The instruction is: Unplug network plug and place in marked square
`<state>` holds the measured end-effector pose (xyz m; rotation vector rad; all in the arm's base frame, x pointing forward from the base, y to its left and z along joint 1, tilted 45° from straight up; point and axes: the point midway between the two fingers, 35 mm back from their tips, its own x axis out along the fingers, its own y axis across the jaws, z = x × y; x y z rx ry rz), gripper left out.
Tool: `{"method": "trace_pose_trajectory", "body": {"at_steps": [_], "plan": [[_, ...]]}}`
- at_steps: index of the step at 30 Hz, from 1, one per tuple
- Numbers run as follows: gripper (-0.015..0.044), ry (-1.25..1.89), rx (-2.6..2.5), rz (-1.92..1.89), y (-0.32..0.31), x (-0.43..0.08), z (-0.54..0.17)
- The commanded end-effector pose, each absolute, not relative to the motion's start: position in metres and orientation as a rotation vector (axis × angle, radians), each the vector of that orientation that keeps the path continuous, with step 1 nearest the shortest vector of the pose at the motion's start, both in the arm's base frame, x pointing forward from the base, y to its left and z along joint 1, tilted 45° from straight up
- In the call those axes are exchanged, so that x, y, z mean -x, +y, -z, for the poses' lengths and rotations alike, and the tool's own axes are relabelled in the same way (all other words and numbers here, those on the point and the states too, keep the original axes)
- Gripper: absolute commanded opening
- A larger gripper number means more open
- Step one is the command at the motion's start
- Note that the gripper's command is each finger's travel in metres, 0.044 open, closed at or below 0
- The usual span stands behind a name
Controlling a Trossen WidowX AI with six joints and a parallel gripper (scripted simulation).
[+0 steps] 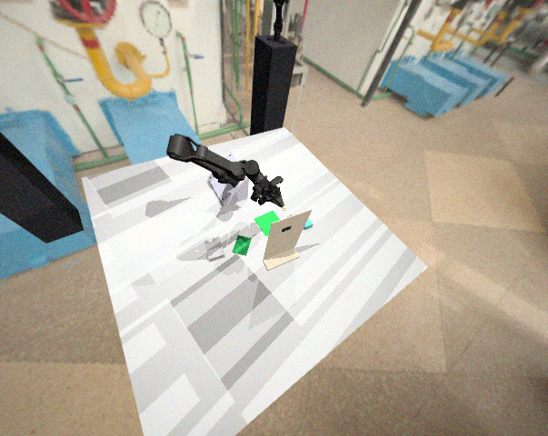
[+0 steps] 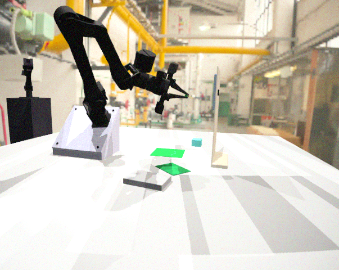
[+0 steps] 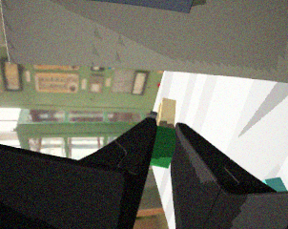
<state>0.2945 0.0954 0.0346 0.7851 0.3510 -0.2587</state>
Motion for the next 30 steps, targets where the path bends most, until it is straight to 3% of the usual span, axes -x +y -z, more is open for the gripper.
{"method": "trace_pose_trajectory", "body": {"at_steps": [1, 30], "plan": [[0.0000, 0.413, -0.768, 0.356, 0.085, -0.290, -0.012], [0.0000, 0.615, -0.618, 0.864, 0.023, -0.237, 0.062]]}}
